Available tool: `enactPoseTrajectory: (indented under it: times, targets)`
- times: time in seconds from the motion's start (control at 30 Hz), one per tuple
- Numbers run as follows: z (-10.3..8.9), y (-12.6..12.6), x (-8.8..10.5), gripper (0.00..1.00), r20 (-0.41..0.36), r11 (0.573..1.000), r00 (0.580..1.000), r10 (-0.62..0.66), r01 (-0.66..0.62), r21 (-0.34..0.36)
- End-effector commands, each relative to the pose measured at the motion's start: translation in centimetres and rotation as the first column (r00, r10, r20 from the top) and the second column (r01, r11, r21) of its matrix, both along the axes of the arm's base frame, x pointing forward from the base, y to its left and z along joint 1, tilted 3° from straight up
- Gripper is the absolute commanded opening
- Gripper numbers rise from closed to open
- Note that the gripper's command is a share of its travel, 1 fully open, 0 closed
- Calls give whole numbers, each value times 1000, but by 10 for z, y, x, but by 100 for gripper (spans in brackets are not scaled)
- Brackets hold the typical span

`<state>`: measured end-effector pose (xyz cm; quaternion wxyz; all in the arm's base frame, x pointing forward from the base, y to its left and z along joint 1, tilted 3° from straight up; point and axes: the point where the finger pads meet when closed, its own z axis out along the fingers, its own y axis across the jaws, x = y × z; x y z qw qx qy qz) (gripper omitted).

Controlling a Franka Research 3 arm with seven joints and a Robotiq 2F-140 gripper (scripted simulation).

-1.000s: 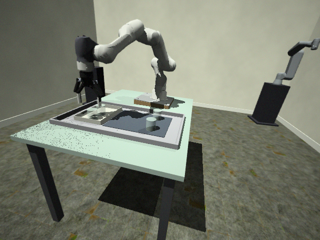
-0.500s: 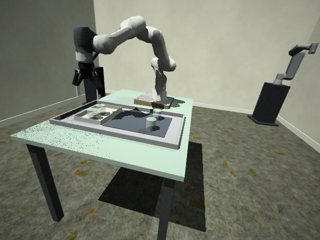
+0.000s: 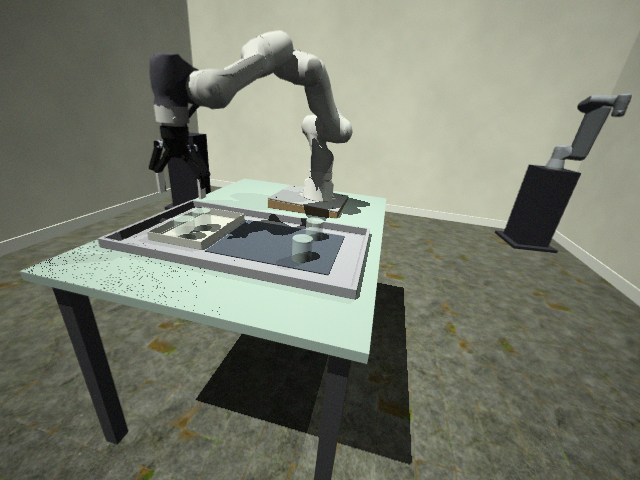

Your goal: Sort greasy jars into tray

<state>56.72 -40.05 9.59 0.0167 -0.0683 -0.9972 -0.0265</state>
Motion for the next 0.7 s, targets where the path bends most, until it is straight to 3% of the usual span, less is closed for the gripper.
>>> enactPoseTrajectory:
  times: [0.0, 0.1, 0.6, 0.67]
  targets:
    - [2, 26, 6, 100, 1, 1000, 1000, -2, 2, -4]
    - [3, 34, 7, 100, 1, 1000, 1000, -2, 2, -4]
    - [9, 156, 22, 100, 1, 1000, 1000, -2, 2, -4]
    - [9, 156, 22, 100, 1, 1000, 1000, -2, 2, -4]
